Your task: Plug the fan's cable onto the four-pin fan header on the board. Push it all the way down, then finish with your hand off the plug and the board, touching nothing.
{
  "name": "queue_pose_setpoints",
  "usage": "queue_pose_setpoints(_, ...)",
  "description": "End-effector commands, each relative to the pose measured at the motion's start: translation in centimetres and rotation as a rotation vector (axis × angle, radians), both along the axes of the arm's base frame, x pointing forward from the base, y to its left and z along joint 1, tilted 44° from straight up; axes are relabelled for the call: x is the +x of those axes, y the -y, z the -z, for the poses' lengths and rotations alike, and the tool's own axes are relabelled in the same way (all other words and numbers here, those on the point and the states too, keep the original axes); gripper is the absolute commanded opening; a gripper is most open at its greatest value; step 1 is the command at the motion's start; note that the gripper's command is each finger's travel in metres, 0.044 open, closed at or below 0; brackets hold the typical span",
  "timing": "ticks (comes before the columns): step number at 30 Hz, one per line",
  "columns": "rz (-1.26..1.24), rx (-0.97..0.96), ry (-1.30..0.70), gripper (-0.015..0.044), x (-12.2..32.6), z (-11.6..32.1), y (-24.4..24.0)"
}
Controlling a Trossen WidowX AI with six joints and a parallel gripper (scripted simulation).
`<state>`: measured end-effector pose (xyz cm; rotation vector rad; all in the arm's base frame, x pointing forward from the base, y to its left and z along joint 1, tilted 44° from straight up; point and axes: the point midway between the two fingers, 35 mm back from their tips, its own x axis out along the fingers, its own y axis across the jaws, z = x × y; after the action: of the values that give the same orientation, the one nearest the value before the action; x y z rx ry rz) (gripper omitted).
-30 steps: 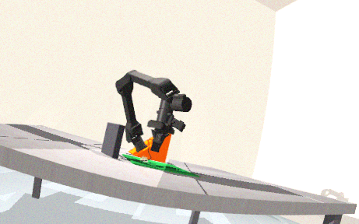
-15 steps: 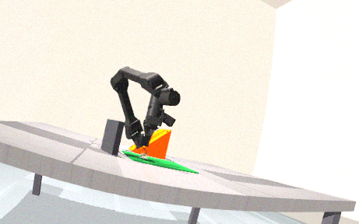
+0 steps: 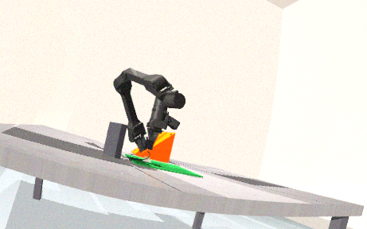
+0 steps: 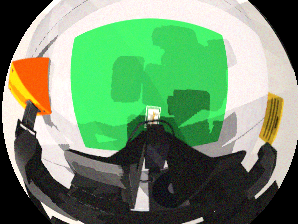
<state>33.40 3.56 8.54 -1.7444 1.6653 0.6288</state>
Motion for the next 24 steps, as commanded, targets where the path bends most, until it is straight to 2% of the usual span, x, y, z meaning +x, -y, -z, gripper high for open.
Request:
queue_pose_setpoints(1, -0.002, 0.000, 0.000, 0.0000, 0.1, 0.1, -0.2)
queue_pose_setpoints(16, 0.008, 0.001, 0.010, 0.0000, 0.3, 0.2, -0.4)
queue_pose_setpoints(24, 0.008, 0.000, 0.010, 0.0000, 0.4, 1.8, 1.1)
